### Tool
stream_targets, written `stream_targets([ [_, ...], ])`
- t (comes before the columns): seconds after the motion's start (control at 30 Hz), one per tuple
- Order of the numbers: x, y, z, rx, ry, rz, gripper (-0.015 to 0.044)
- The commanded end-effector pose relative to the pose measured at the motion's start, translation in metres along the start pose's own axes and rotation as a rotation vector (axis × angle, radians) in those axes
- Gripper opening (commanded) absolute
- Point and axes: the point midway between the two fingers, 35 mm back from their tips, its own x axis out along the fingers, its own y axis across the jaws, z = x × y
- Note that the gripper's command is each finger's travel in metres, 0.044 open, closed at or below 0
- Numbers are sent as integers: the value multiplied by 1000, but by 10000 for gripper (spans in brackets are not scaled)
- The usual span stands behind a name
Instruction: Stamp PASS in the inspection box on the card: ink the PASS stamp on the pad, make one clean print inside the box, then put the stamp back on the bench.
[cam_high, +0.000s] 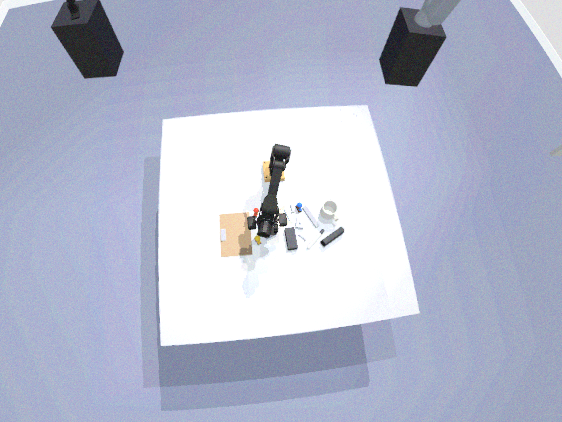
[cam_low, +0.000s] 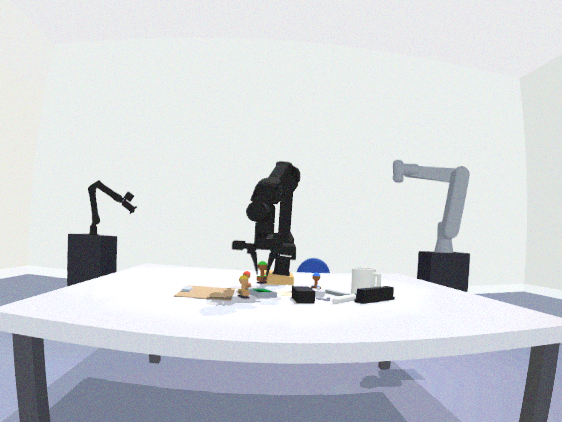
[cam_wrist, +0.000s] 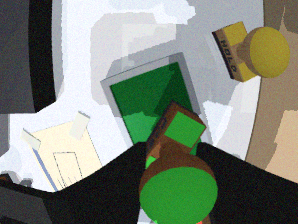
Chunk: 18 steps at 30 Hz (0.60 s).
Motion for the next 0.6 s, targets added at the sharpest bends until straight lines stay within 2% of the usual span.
stream_targets([
  [0.0,5,1,-2,5,6,5,0],
  [0.57,16,2,-3,6,6,5,0],
])
